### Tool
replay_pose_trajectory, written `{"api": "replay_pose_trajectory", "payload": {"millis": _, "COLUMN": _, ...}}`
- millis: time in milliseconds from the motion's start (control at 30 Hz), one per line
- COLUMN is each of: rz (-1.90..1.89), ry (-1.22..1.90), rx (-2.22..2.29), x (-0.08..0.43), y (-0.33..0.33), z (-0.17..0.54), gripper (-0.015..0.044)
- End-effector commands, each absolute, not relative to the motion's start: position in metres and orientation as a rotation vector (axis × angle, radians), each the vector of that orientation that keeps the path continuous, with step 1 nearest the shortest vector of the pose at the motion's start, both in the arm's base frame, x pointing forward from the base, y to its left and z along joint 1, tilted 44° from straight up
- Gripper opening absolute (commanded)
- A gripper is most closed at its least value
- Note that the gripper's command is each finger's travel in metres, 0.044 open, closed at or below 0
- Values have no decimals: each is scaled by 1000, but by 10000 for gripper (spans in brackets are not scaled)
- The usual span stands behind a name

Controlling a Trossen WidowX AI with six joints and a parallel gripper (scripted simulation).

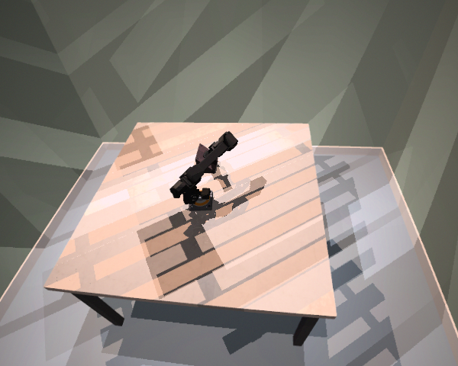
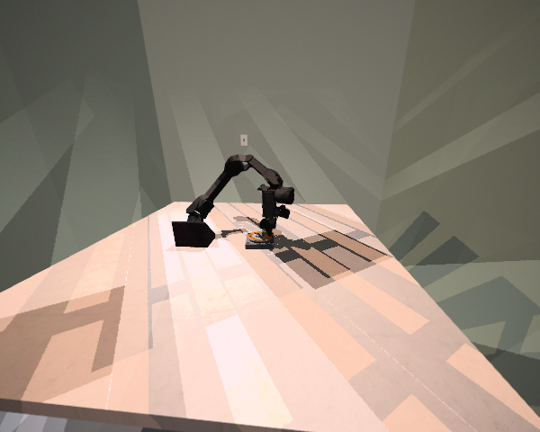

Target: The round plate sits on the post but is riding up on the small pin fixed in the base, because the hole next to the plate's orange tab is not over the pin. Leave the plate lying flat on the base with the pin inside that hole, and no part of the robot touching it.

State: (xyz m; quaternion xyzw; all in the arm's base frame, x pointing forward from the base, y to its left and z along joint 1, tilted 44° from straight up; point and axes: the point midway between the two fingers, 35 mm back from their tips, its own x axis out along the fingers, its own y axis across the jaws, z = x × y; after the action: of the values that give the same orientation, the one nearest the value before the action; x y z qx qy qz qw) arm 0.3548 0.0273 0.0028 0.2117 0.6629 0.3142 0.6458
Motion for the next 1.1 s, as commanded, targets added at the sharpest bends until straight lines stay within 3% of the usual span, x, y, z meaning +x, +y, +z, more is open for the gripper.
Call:
{"api": "replay_pose_trajectory", "payload": {"millis": 0, "rz": 714, "ry": 1521, "rx": 479, "x": 350, "y": 23, "z": -4, "gripper": 0}}
{"api": "replay_pose_trajectory", "payload": {"millis": 1067, "rz": 713, "ry": 1522, "rx": 479, "x": 329, "y": 5, "z": -17, "gripper": 0}}
